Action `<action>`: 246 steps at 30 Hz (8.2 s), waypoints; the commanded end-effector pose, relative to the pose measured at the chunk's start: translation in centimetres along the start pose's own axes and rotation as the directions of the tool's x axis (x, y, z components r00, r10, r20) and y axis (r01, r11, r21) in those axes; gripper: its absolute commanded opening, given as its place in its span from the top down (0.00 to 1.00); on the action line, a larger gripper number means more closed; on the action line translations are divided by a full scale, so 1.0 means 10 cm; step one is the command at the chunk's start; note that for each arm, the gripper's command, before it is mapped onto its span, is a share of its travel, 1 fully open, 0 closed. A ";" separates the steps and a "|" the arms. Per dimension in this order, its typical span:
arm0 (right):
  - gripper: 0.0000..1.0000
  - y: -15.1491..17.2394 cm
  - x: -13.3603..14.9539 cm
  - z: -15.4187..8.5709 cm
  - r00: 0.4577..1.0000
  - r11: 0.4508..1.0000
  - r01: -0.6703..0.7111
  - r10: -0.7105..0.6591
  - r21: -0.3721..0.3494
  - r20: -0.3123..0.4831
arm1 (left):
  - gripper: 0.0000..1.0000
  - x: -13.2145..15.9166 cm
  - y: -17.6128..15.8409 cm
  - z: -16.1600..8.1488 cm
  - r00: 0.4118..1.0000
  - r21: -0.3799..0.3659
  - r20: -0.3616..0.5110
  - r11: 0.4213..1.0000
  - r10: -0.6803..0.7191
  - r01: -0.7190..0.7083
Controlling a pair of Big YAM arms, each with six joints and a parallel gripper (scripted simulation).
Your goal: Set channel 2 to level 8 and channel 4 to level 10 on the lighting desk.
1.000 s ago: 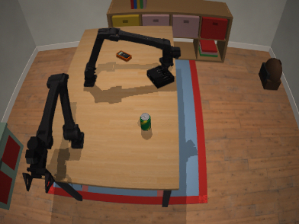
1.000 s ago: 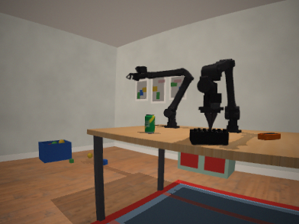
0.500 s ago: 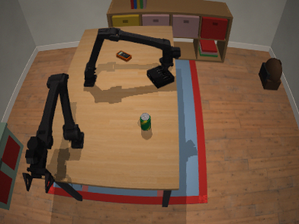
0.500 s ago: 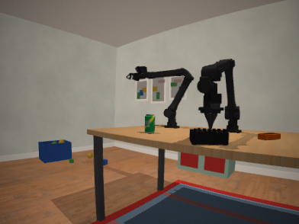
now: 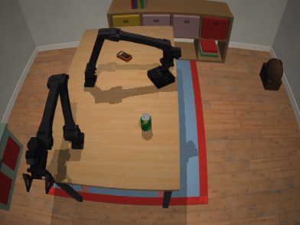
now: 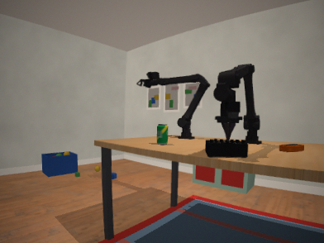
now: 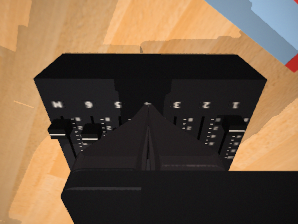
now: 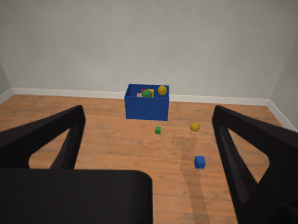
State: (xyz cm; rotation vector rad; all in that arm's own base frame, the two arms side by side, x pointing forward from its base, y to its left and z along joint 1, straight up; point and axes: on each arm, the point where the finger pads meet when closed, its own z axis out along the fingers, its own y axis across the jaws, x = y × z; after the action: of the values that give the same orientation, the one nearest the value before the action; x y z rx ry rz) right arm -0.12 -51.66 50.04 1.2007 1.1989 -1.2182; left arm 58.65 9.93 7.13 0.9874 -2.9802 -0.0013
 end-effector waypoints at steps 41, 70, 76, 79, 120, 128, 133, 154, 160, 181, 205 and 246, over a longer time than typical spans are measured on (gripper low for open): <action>0.00 0.03 0.09 0.07 1.000 1.000 -0.005 0.005 -0.008 -0.008 | 1.00 -0.04 -0.06 0.03 1.000 0.011 0.020 1.000 0.006 -0.006; 0.00 0.03 0.09 0.07 1.000 1.000 -0.005 0.005 -0.008 -0.008 | 1.00 -0.04 -0.06 0.03 1.000 0.011 0.020 1.000 0.006 -0.006; 0.00 0.03 0.09 0.07 1.000 1.000 -0.005 0.005 -0.008 -0.008 | 1.00 -0.04 -0.06 0.03 1.000 0.011 0.020 1.000 0.006 -0.006; 0.00 0.03 0.09 0.07 1.000 1.000 -0.005 0.005 -0.008 -0.008 | 1.00 -0.04 -0.06 0.03 1.000 0.011 0.020 1.000 0.006 -0.006; 0.00 0.03 0.09 0.07 1.000 1.000 -0.005 0.005 -0.008 -0.008 | 1.00 0.03 -0.09 -0.12 0.999 0.021 0.039 1.000 0.002 -0.003; 0.00 0.03 0.09 0.07 1.000 1.000 -0.005 0.005 -0.008 -0.008 | 1.00 0.06 -0.08 -0.12 0.999 0.020 0.035 1.000 0.001 -0.002; 0.00 0.03 0.09 0.07 1.000 1.000 -0.005 0.005 -0.008 -0.008 | 1.00 0.08 -0.08 -0.12 0.999 0.019 0.033 1.000 0.001 -0.002; 0.00 0.03 0.09 0.07 1.000 1.000 -0.005 0.005 -0.008 -0.008 | 1.00 0.18 -0.08 -0.11 0.999 0.019 0.034 1.000 0.001 -0.002; 0.00 0.03 0.09 0.07 1.000 1.000 -0.005 0.005 -0.008 -0.008 | 1.00 0.21 -0.08 -0.11 0.999 0.020 0.035 1.000 0.001 -0.002; 0.00 0.03 0.09 0.07 1.000 1.000 -0.005 0.005 -0.008 -0.008 | 1.00 0.33 -0.08 -0.10 0.999 0.020 0.034 1.000 0.001 -0.002; 0.00 0.03 0.09 0.07 1.000 1.000 -0.005 0.005 -0.008 -0.008 | 1.00 0.43 -0.08 -0.10 0.999 0.019 0.032 1.000 0.001 -0.002; 0.00 0.03 0.09 0.07 1.000 1.000 -0.005 0.005 -0.008 -0.008 | 1.00 0.48 -0.07 -0.10 1.000 0.018 0.029 1.000 0.001 -0.002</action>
State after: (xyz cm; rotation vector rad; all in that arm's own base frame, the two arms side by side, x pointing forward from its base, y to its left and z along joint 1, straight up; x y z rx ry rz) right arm -0.12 -51.66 50.04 1.2007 1.1989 -1.2182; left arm 55.31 7.46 6.56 0.9872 -2.9870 0.0001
